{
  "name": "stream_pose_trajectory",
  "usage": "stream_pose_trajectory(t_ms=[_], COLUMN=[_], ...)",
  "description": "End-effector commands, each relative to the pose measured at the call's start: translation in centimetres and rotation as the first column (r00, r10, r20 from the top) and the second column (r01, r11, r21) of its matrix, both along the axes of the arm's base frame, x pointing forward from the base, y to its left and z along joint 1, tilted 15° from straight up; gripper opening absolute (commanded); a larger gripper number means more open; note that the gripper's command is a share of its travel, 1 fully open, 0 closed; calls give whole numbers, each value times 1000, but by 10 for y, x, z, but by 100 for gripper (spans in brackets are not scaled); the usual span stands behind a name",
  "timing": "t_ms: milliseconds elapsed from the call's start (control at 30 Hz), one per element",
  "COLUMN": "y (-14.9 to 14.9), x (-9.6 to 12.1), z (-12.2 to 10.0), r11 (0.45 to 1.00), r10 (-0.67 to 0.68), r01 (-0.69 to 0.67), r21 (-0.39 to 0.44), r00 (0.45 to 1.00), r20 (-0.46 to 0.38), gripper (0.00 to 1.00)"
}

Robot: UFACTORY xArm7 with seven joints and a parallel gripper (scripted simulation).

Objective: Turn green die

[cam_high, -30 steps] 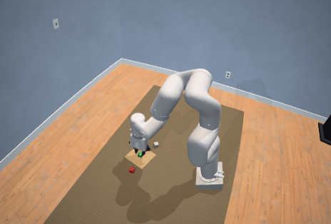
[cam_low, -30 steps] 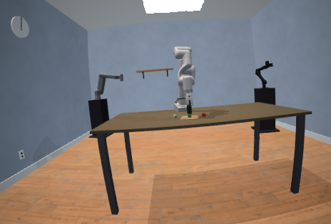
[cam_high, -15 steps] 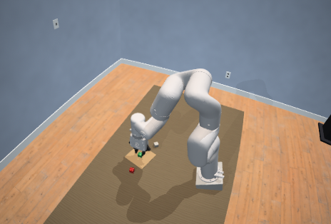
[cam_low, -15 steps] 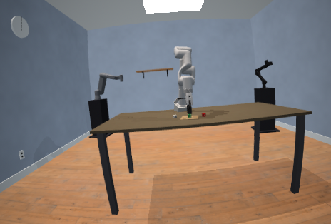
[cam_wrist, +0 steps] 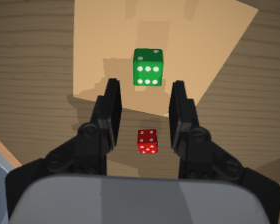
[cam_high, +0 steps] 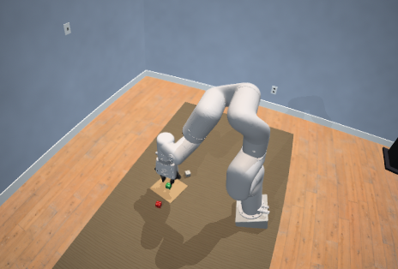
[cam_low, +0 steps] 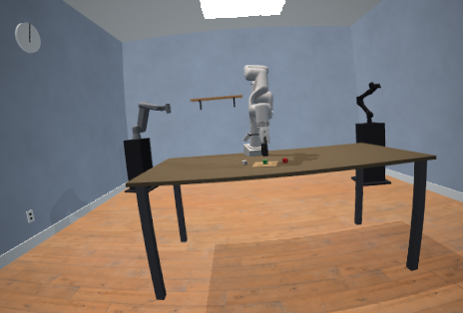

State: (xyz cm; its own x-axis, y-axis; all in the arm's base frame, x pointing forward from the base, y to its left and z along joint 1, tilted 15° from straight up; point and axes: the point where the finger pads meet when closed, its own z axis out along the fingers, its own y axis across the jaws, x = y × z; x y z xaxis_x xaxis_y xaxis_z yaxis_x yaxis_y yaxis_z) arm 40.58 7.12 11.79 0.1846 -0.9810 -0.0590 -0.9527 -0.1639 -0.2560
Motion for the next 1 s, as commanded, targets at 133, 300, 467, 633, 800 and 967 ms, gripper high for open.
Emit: stream_pose_trajectory(t_ms=[133,300,467,633,800,967], y=[-3,-4,-4,-3,-2,-1], x=[-6,-8,-8,-9,-9,-9], z=[27,34,34,34,34,34], r11=[1000,1000,1000,999,990,971], r10=[0,0,-1,-10,-36,-58], r01=[0,0,1,10,38,66], r21=[0,0,-2,-37,-139,-228], r00=[1000,1000,1000,1000,999,997], r20=[1,1,1,1,14,44], gripper=[42,42,42,42,42,42])
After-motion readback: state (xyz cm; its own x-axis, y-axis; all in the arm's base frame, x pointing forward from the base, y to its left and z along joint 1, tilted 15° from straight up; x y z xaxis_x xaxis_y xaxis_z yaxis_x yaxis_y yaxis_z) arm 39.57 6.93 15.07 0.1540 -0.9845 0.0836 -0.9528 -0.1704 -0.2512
